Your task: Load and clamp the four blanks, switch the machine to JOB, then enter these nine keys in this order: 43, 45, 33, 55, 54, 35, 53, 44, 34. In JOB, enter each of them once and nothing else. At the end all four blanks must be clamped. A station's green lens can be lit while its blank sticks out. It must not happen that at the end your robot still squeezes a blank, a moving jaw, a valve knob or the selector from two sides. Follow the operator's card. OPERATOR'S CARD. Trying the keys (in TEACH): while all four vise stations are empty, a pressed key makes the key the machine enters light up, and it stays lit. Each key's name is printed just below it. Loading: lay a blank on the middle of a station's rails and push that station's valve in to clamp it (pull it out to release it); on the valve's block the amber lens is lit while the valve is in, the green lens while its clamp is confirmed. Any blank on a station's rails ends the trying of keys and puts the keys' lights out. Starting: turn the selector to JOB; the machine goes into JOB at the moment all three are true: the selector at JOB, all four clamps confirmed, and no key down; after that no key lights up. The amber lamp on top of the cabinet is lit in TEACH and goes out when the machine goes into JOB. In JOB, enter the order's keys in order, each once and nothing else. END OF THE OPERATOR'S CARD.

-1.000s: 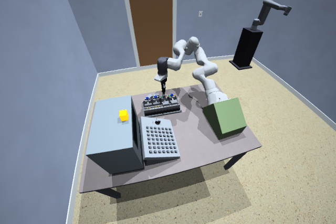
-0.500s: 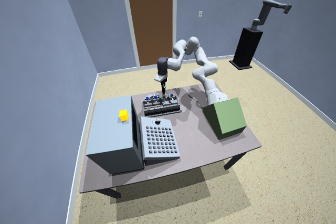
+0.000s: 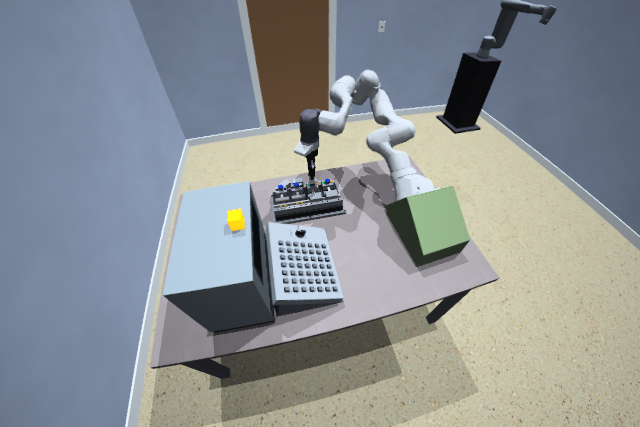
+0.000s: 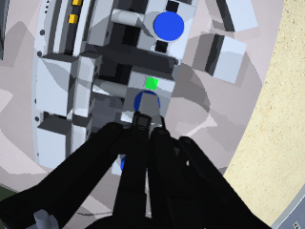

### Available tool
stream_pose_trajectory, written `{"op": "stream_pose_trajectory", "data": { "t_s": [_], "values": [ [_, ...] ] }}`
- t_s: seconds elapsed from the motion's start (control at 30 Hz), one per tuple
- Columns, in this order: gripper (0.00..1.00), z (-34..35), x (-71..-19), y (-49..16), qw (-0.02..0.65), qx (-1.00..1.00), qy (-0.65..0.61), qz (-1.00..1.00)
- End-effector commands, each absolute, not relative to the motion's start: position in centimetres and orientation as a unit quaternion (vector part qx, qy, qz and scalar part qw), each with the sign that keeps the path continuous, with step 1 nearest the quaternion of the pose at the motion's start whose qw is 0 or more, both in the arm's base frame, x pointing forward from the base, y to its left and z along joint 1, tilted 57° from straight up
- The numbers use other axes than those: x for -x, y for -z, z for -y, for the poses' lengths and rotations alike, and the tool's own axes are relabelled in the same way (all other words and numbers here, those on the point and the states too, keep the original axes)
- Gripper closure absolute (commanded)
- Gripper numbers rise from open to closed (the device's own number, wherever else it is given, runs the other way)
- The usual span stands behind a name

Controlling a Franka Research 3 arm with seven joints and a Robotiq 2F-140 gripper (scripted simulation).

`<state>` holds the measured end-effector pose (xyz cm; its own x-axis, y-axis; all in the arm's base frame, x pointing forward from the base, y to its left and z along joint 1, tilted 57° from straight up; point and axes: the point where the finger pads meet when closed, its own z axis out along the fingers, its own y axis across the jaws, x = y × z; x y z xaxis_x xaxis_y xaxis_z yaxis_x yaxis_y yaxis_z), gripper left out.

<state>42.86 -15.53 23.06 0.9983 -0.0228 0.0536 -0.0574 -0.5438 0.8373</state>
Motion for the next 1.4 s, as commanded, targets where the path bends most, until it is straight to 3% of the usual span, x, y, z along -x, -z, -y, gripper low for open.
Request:
{"op": "stream_pose_trajectory", "data": {
  "t_s": [0.0,1.37],
  "values": [
    [1.0,16.0,-42.9,-22.7,0.477,-0.878,-0.018,0.025],
    [1.0,11.4,-42.8,-25.7,0.477,-0.878,-0.018,0.025]
  ]
}}
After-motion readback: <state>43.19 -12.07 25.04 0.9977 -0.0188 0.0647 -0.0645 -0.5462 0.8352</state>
